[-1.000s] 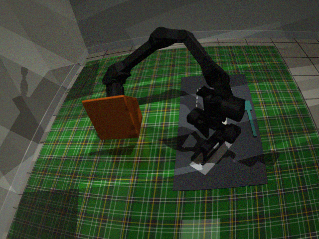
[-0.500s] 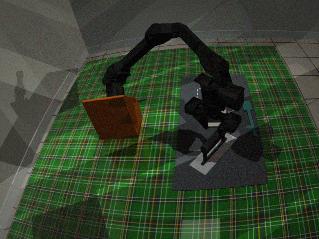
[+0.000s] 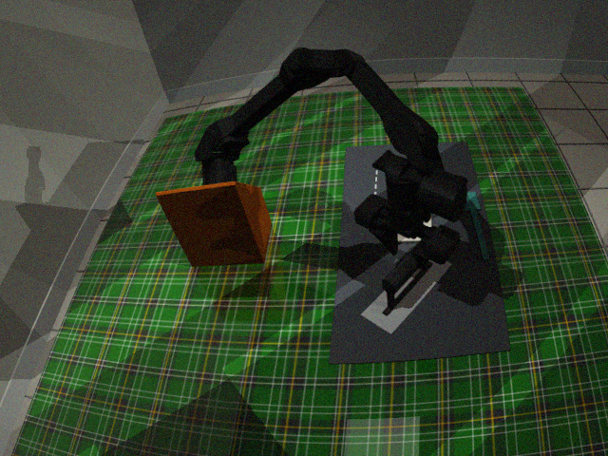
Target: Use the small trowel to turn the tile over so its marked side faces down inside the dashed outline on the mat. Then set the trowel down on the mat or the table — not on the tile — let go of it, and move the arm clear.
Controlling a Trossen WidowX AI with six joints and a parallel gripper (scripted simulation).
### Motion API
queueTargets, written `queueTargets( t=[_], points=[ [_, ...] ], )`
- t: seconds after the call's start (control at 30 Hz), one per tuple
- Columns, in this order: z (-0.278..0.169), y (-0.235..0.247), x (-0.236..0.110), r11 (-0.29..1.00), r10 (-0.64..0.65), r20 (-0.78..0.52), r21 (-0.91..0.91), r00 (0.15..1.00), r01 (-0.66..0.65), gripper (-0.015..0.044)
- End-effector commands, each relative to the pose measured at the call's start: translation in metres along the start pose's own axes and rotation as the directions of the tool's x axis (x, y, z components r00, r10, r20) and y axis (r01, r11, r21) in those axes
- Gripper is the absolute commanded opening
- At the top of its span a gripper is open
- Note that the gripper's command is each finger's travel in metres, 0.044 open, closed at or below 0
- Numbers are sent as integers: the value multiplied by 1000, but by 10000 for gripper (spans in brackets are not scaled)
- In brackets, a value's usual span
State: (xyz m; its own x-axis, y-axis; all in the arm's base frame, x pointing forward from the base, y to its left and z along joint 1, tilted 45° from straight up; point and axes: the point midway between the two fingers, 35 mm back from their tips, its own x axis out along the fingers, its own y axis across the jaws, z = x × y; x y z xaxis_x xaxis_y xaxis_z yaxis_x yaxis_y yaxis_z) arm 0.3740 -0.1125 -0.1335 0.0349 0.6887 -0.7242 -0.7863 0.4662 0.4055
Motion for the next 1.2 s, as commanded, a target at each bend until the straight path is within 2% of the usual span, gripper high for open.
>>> queueTargets(
  t=[0.0,0.43,0.6,0.63,1.17],
  points=[
    [0,0,6,1000,1,5,15,1000,-1,270],
    [1,0,25,999,1,6,48,1000,-2,270],
    [1,0,25,999,1,6,48,1000,-2,139],
    [1,0,25,999,1,6,48,1000,-2,132],
    [1,0,25,999,1,6,48,1000,-2,130]
  ],
)
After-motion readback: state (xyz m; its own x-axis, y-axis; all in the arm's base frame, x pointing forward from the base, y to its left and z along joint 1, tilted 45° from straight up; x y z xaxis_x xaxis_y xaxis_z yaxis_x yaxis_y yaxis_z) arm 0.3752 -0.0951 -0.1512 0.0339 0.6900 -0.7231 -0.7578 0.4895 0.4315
